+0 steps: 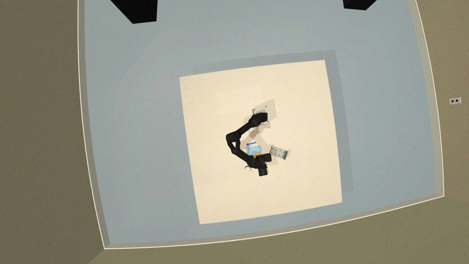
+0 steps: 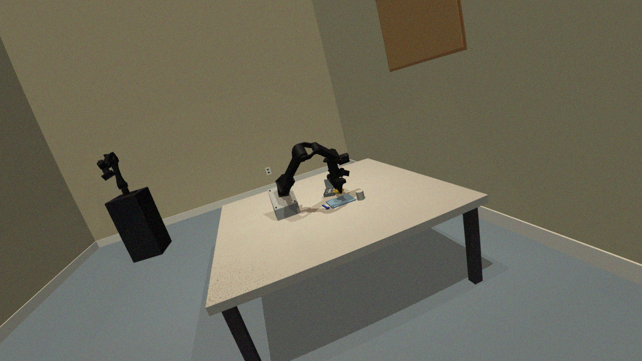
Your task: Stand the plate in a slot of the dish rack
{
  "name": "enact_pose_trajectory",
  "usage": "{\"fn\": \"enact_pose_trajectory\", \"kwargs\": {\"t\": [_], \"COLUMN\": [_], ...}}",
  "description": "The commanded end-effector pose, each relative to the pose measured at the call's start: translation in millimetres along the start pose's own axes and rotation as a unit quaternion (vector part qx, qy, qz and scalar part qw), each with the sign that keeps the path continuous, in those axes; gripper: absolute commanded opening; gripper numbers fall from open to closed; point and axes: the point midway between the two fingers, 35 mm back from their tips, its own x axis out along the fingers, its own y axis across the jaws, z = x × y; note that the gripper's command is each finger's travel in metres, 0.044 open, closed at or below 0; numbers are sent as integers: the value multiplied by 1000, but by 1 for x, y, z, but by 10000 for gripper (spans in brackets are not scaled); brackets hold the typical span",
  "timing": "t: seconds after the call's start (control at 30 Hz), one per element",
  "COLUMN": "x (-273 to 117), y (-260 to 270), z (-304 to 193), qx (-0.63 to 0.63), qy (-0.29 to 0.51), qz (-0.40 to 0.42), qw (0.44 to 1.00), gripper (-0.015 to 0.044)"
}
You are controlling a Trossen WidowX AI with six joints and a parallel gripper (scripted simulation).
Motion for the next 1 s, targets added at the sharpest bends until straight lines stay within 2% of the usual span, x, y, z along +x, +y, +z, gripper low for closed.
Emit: {"fn": "enact_pose_trajectory", "kwargs": {"t": [0.0, 0.8, 0.97], "x": [-20, -123, -129], "y": [1, 7, 6], "z": [5, 10, 11], "qx": [10, 3, -1], "qy": [-7, 1, 2], "qz": [4, -3, -5], "qw": [1000, 1000, 1000], "gripper": [0, 0, 0]}}
